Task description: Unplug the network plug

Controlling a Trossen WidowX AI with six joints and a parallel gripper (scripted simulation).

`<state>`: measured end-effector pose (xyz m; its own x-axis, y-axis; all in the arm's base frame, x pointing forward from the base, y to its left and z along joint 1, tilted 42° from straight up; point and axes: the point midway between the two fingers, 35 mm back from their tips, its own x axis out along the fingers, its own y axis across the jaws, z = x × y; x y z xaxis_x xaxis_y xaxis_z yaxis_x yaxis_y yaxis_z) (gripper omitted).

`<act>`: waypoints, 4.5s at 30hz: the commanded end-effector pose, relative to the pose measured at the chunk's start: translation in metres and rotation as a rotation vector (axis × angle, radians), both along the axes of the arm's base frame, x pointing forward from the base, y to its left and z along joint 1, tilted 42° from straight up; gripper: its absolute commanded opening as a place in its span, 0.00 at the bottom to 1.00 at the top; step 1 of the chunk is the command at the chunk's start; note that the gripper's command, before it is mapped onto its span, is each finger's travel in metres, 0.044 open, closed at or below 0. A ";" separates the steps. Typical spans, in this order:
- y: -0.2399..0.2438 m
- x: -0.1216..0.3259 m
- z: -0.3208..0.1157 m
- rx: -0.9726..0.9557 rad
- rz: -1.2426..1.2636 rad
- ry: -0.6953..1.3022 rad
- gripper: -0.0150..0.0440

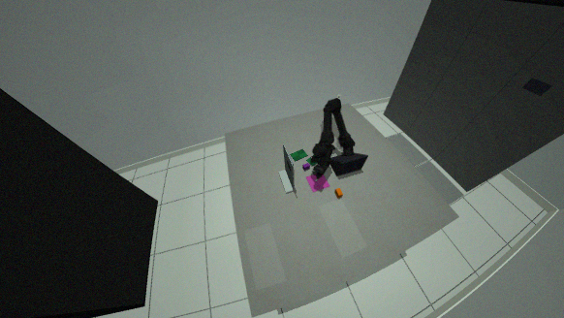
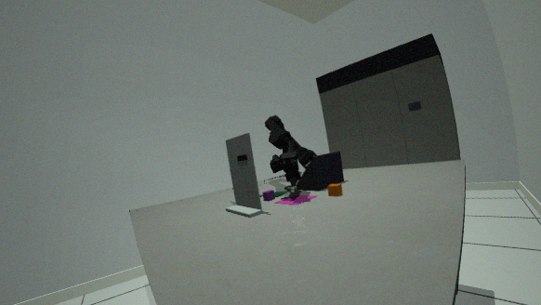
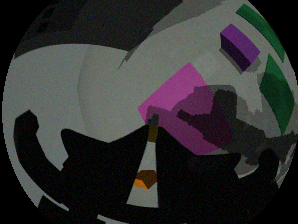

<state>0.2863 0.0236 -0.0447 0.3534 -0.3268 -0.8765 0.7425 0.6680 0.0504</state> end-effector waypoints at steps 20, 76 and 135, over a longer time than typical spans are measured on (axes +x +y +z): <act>-0.021 -0.010 -0.023 -0.004 0.004 0.011 0.25; -0.009 -0.015 0.002 -0.002 0.003 0.012 0.52; 0.064 -0.001 0.083 0.000 0.006 0.023 0.52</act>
